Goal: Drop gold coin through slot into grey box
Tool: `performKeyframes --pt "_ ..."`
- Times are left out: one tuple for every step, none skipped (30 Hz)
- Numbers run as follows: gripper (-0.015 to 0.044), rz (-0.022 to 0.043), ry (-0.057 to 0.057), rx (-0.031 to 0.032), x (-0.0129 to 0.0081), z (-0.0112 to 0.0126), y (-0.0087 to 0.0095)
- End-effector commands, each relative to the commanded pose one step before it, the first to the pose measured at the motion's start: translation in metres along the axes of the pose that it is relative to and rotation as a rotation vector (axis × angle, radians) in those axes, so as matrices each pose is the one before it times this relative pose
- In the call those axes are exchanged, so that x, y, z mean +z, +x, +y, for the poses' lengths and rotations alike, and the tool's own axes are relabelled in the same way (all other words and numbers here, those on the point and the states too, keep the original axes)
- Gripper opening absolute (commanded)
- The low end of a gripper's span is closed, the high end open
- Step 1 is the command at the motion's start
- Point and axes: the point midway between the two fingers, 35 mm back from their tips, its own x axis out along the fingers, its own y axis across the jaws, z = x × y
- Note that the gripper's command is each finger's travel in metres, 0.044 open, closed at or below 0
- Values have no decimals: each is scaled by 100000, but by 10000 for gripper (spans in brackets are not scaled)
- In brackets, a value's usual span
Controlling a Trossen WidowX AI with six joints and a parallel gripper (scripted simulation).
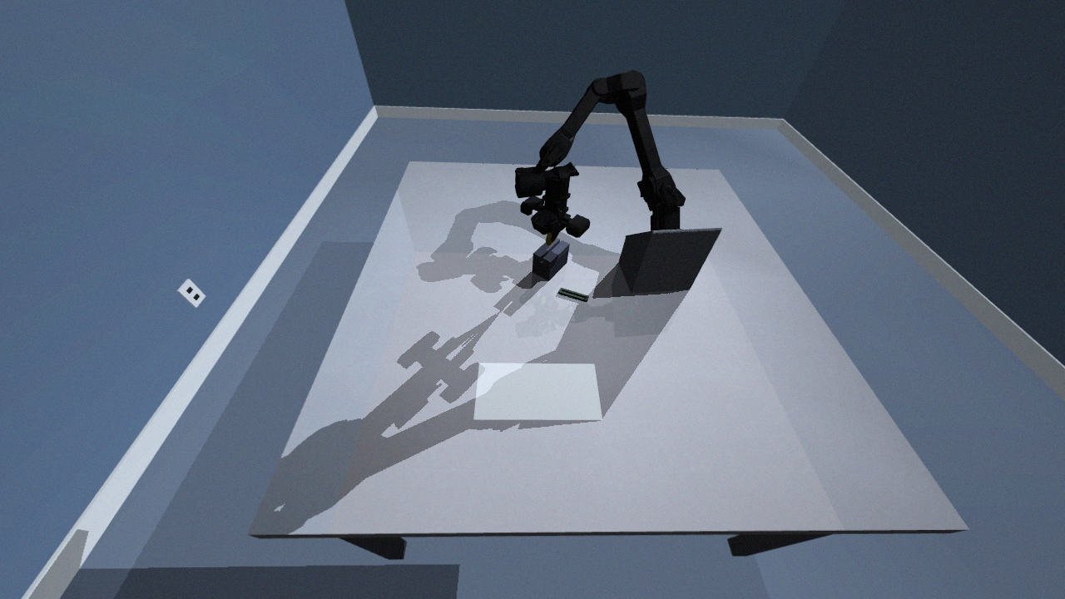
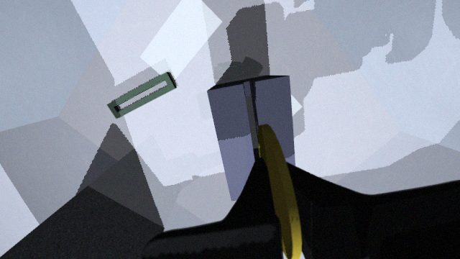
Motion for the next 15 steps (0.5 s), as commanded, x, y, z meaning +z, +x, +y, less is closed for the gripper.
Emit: performKeyframes --pt "0 508 -1274 339 -47 273 312" --pt "0 2 0 -1 -15 8 29" --pt "0 2 36 -1 -18 5 28" --pt "0 1 68 -1 -20 0 29" --pt "0 1 86 -1 -18 -6 29" --pt "0 1 99 -2 -15 -12 30" --pt "0 1 104 -2 -11 -17 31" --pt "0 1 98 -2 -7 -21 31" --pt "0 1 92 -2 -3 -24 32" --pt "0 1 77 -2 2 -25 32" --pt "0 0 62 -2 6 -24 32" --pt "0 0 40 -2 10 -22 32" --pt "0 0 23 -2 13 -19 32" --pt "0 0 3 -2 14 -15 32" --pt "0 0 -16 -1 15 -11 31"
